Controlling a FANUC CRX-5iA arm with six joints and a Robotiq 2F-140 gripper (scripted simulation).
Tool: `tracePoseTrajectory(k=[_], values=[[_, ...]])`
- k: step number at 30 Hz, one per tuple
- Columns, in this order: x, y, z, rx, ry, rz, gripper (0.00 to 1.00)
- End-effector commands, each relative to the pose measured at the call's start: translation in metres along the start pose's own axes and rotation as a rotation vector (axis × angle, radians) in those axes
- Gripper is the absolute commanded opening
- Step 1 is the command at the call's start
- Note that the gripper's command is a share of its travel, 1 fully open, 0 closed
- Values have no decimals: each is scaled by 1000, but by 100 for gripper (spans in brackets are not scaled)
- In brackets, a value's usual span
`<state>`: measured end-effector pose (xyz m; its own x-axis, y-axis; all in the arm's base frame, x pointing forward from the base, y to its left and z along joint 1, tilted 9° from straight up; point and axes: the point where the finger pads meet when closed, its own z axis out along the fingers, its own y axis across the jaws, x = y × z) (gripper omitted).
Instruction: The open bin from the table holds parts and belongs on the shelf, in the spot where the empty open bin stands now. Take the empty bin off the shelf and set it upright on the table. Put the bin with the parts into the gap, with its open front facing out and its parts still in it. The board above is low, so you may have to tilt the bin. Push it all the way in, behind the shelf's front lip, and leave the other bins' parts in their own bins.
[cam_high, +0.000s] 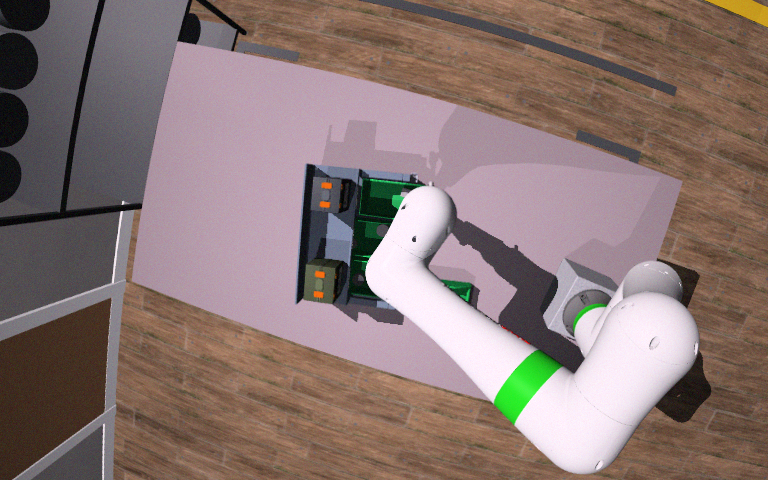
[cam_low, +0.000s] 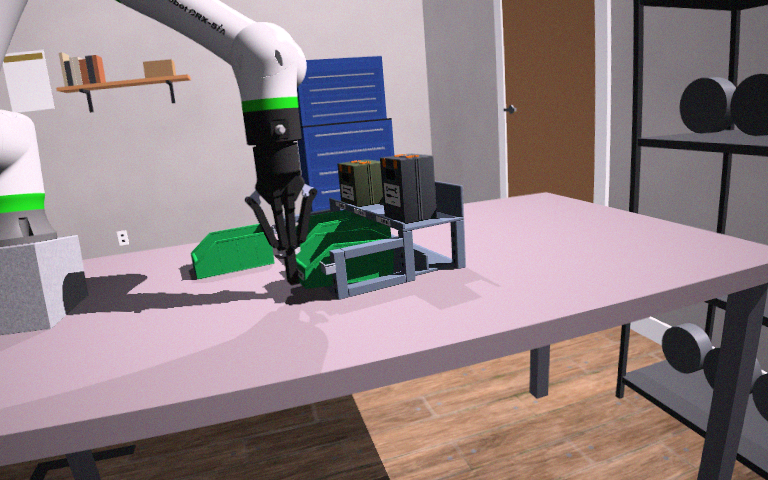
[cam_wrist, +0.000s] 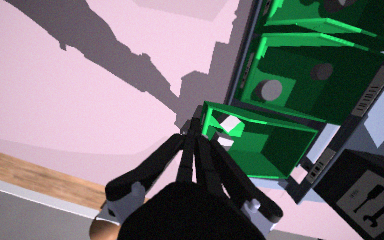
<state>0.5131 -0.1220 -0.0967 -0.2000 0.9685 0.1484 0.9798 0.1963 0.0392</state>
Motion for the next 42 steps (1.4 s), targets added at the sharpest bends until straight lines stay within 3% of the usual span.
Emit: tracePoseTrajectory(k=[1, 42], values=[[0, 2, -1, -1, -1, 0, 10], [0, 49, -1, -1, -1, 0, 10]])
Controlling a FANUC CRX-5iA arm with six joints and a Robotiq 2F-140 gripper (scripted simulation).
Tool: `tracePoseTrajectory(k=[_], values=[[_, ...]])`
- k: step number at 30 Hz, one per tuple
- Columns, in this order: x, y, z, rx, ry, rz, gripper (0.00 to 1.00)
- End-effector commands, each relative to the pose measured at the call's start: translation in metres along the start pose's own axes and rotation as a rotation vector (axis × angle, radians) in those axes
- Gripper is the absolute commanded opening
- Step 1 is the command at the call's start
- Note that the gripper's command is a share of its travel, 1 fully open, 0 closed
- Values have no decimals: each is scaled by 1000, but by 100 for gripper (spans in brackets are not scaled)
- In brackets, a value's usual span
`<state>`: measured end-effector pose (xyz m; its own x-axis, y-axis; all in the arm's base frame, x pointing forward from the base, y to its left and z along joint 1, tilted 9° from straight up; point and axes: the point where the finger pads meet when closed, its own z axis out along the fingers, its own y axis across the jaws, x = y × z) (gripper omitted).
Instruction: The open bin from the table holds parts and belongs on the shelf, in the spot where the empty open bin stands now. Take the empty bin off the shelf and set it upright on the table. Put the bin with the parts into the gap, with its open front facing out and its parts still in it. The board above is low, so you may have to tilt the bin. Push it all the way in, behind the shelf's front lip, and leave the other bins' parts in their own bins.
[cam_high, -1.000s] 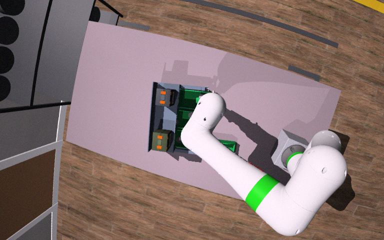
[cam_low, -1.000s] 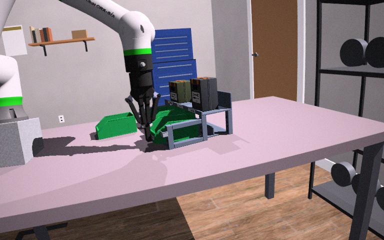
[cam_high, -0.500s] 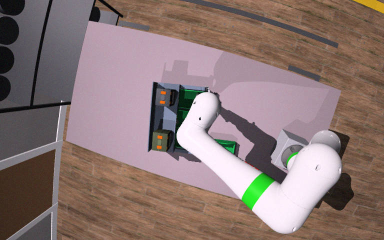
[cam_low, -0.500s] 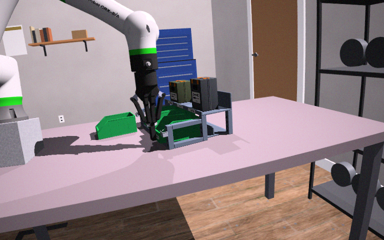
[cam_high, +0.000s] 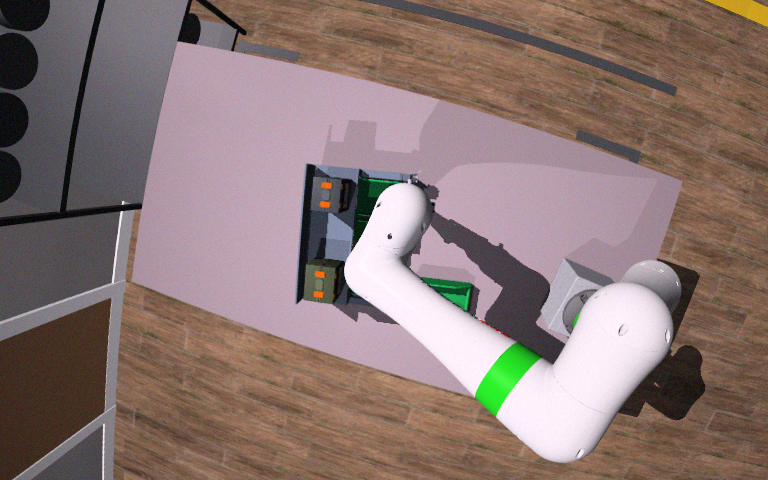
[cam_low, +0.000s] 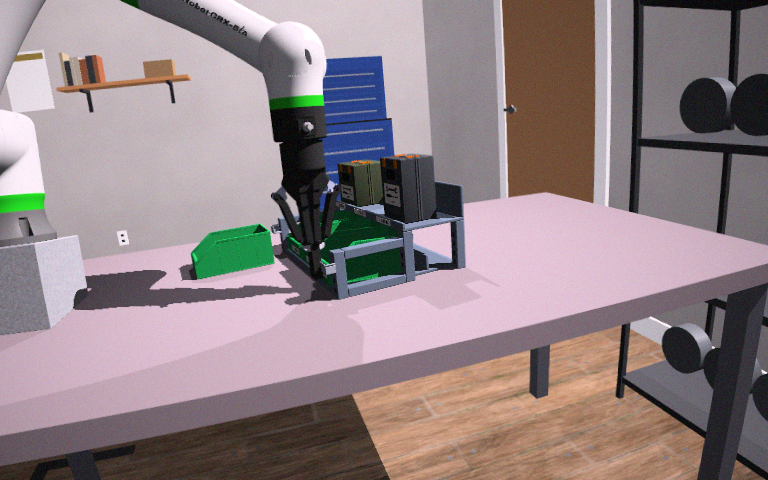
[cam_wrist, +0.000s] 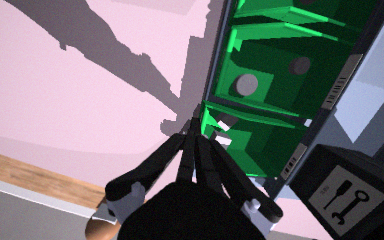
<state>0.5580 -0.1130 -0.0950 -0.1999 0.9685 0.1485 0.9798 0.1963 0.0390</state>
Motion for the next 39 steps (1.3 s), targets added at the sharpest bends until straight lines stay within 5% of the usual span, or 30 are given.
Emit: tracePoseTrajectory(k=[1, 39], values=[[0, 4, -1, -2, -1, 0, 10], [0, 15, -1, -2, -1, 0, 10]])
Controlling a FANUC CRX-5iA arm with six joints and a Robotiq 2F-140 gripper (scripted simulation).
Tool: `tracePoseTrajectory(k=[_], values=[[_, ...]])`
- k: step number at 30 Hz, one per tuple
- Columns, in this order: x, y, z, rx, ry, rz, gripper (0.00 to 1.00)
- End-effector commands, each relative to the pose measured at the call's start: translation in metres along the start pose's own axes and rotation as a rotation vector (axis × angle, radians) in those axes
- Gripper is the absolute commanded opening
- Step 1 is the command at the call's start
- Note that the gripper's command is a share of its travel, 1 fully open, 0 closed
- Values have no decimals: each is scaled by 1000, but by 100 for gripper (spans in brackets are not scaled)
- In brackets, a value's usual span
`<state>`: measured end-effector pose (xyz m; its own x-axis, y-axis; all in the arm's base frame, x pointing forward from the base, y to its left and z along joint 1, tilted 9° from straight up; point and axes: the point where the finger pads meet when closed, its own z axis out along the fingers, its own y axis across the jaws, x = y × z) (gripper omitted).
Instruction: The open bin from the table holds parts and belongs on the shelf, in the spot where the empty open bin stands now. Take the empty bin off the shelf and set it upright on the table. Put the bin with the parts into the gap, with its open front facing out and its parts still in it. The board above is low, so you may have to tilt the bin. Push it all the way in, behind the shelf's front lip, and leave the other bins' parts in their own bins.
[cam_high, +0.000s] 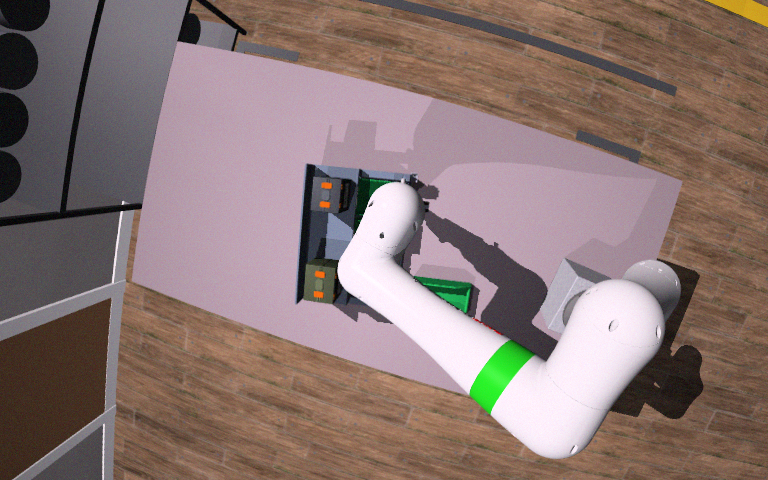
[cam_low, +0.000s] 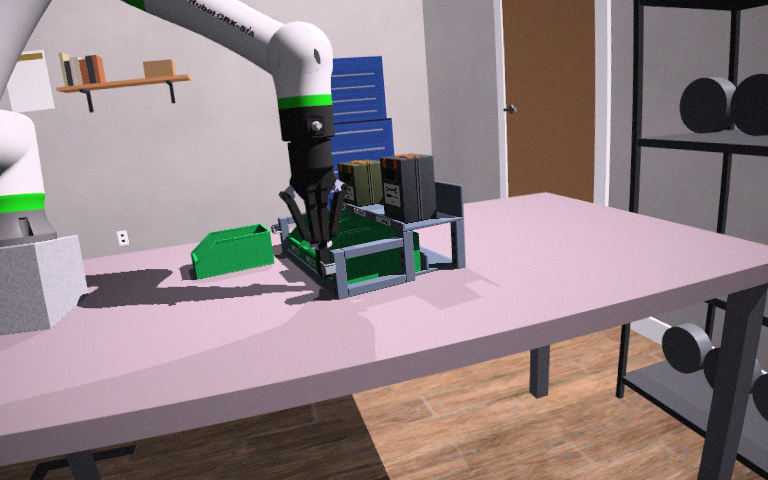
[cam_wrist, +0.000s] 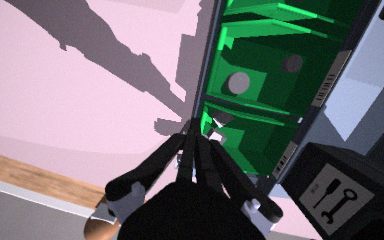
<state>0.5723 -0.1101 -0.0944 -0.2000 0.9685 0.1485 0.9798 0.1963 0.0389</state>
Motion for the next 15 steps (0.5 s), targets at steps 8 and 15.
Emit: tracePoseTrajectory(k=[8, 15], values=[[0, -2, -4, -2, -1, 0, 10], [0, -9, -10, -2, -1, 0, 10]])
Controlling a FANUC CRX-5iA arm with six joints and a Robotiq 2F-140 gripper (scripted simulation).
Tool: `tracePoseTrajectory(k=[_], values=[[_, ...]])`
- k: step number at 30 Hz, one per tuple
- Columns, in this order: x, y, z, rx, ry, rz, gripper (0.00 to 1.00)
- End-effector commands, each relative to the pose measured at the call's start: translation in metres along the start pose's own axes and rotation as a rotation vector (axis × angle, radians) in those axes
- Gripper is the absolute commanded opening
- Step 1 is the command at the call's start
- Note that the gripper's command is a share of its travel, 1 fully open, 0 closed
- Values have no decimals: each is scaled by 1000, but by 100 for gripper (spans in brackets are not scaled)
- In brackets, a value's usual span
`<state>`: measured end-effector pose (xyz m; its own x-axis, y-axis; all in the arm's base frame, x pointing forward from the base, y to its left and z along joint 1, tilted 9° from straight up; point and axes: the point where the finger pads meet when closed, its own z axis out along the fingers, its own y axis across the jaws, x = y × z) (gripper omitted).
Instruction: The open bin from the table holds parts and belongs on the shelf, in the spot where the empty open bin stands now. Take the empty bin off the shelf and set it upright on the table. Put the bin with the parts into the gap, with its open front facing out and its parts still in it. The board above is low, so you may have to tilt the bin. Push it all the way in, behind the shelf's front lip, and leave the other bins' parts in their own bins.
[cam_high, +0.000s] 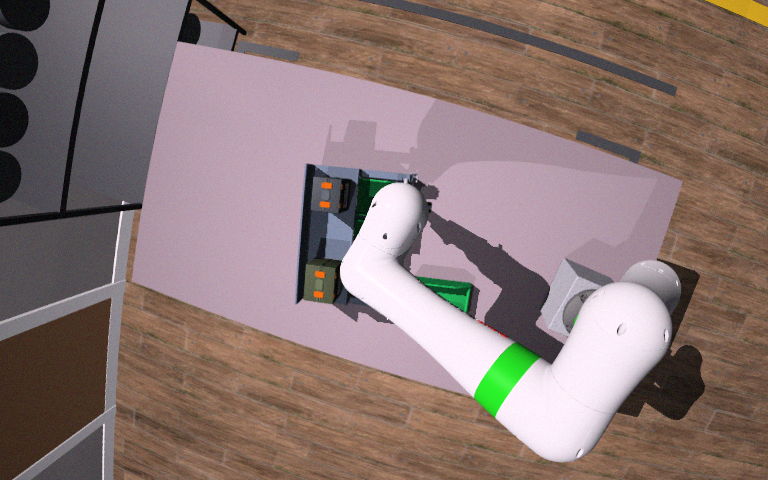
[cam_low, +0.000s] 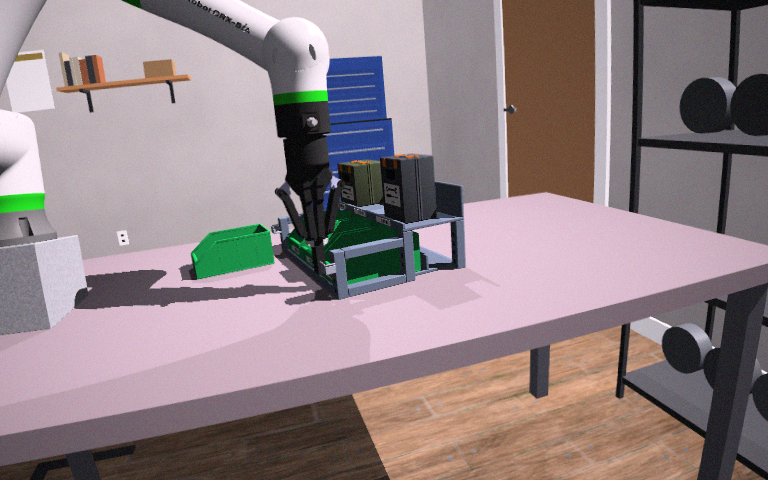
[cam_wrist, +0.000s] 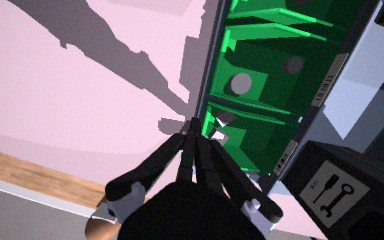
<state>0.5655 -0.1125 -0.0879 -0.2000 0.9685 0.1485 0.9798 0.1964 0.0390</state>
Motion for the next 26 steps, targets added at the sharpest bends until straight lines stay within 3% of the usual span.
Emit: tracePoseTrajectory(k=[1, 26], values=[[0, -3, -5, -2, -1, 0, 10], [0, -12, -18, -2, -1, 0, 10]])
